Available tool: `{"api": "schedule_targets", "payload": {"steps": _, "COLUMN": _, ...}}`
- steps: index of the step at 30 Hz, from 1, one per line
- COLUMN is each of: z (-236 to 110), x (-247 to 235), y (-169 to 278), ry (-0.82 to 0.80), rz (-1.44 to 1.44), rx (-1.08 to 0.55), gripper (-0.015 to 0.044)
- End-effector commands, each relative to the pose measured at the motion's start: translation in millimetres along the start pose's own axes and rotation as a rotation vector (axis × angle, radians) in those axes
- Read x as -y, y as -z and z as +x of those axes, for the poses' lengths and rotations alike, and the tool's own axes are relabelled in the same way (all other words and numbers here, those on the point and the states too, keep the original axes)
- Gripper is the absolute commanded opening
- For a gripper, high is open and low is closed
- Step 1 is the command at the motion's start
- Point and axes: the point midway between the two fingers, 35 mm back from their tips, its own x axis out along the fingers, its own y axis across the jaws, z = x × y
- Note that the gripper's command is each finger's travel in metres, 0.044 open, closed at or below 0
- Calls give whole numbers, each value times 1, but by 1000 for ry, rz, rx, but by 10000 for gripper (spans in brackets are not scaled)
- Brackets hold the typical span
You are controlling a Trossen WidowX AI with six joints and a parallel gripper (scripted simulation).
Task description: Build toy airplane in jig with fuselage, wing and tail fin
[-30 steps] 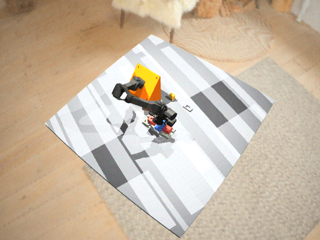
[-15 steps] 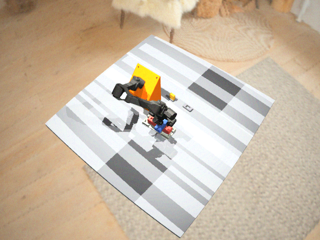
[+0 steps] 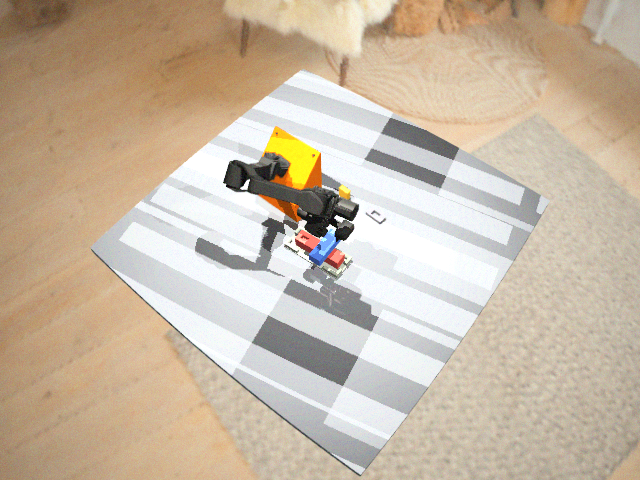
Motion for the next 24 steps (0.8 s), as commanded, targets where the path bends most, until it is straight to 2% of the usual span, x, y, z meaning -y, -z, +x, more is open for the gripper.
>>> {"api": "schedule_targets", "payload": {"steps": 1, "z": -14, "x": 1, "y": 0, "ry": -2, "rz": 11, "rx": -4, "gripper": 440}}
{"api": "schedule_targets", "payload": {"steps": 5, "z": -14, "x": 1, "y": 0, "ry": -2, "rz": -49, "rx": -4, "gripper": 440}}
{"api": "schedule_targets", "payload": {"steps": 19, "z": -10, "x": 0, "y": 0, "ry": -4, "rz": -1334, "rx": -1, "gripper": 440}}
{"api": "schedule_targets", "payload": {"steps": 24, "z": -10, "x": 0, "y": 0, "ry": -5, "rz": -1394, "rx": -1, "gripper": 440}}
